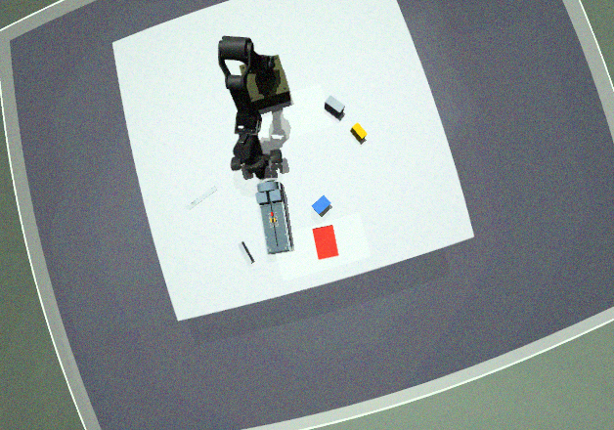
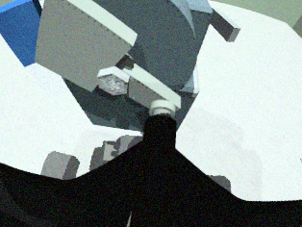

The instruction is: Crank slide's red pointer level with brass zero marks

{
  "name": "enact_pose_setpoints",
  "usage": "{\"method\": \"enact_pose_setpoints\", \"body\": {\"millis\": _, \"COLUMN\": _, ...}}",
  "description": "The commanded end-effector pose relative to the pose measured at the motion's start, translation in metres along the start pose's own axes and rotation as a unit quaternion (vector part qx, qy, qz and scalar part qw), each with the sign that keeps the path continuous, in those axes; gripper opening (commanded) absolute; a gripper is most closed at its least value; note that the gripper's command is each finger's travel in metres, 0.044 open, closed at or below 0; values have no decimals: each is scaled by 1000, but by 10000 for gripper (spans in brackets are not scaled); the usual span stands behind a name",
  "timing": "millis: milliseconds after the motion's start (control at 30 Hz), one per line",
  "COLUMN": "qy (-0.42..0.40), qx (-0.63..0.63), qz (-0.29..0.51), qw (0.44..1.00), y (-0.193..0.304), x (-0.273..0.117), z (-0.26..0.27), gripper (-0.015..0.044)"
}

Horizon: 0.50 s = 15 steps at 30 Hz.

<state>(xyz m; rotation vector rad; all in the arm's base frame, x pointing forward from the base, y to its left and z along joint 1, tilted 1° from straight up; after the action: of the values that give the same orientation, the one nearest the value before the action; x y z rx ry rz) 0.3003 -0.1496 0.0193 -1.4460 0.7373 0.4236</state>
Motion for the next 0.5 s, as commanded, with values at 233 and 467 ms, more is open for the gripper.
{"method": "enact_pose_setpoints", "body": {"millis": 233, "qy": -3, "qx": 1, "qz": 5, "qw": 1000, "y": 6, "x": 8, "z": 11, "gripper": 0}}
{"method": "enact_pose_setpoints", "body": {"millis": 467, "qy": -3, "qx": 1, "qz": 5, "qw": 1000, "y": 7, "x": 9, "z": 16, "gripper": 0}}
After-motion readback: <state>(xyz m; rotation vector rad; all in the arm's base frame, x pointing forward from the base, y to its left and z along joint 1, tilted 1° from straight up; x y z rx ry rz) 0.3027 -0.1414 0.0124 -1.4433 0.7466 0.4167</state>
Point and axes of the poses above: the point midway between the two fingers, 35 mm back from their tips, its own x axis out along the fingers, its own z axis across the jaws, y = z × x, the point moved 6 cm from there along -x, back along the fingers, and after that the axes turned 3 degrees about -x, right-handed, at the moved point
